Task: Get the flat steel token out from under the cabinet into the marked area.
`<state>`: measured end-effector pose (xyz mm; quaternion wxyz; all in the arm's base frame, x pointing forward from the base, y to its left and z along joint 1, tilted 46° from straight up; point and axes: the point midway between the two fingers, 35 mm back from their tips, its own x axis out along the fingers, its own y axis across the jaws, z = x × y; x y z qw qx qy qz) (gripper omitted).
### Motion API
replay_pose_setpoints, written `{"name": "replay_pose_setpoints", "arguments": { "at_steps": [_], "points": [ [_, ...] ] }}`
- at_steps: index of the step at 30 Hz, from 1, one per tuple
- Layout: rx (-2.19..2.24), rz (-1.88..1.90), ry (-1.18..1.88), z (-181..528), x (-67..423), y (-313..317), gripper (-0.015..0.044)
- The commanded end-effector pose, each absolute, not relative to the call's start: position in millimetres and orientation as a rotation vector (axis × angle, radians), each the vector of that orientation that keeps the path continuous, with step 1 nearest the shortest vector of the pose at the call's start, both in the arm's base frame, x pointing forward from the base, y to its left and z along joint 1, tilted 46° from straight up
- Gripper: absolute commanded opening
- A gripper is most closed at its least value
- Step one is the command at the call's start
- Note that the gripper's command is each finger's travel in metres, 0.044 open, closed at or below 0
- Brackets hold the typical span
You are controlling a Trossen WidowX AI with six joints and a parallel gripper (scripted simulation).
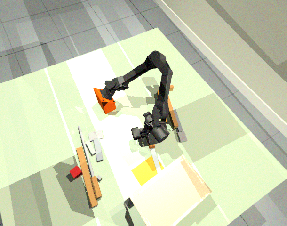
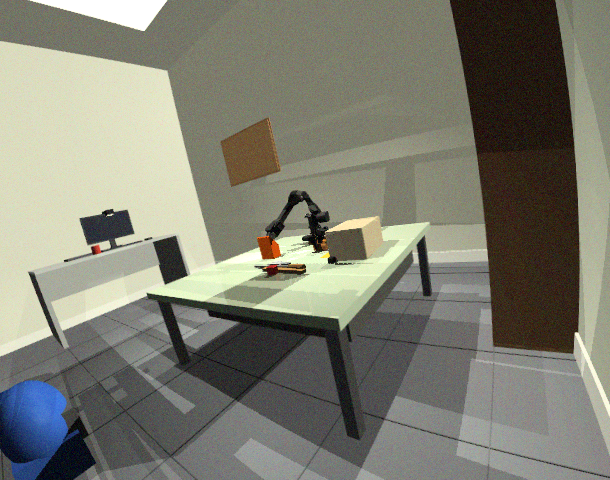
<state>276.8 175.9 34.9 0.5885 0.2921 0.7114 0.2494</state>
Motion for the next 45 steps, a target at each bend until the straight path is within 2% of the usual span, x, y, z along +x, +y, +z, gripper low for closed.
{"name": "replay_pose_setpoints", "arguments": {
  "at_steps": [1,45],
  "points": [
    [0.682,0.580,1.661,35.4,269.9,176.2,0.0000],
    [0.683,0.579,1.664,47.5,218.3,178.2,0.0000]
  ]
}}
